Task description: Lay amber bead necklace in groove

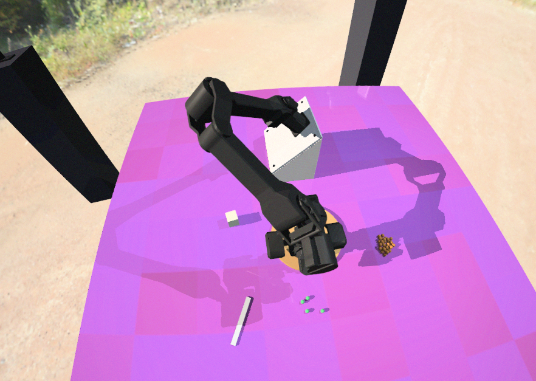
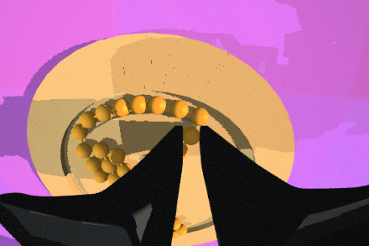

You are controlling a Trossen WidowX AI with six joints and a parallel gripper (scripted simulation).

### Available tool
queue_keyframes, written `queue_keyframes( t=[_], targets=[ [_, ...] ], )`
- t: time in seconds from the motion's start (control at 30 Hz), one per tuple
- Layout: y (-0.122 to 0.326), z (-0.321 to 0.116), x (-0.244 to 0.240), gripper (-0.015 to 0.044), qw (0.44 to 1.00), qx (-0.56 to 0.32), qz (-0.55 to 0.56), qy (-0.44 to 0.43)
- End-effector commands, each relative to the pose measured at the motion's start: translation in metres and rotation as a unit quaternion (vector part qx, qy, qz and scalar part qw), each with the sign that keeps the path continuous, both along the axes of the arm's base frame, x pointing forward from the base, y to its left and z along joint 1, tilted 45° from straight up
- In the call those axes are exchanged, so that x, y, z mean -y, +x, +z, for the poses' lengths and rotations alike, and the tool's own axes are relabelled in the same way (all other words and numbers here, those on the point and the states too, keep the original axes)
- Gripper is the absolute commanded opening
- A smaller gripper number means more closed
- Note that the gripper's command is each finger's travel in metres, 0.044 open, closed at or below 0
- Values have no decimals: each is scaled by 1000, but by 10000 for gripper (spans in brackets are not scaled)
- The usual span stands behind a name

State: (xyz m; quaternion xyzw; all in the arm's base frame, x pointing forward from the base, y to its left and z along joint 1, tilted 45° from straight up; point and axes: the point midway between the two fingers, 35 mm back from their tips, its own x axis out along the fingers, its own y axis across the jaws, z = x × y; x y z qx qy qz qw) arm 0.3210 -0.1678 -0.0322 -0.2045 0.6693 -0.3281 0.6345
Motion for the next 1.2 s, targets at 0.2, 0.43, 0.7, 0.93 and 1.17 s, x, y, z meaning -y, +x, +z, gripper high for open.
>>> queue_keyframes(
  t=[0.2,0.43,0.7,0.93,1.17],
  targets=[
    [0,4,-4,0,1000,-3,0,-1],
    [2,14,6,0,1000,-3,0,-2],
    [1,12,10,0,1000,-3,0,-2],
    [2,11,11,53,1000,0,1,-1],
    [2,11,11,236,1000,0,1,-1]
  ],
)
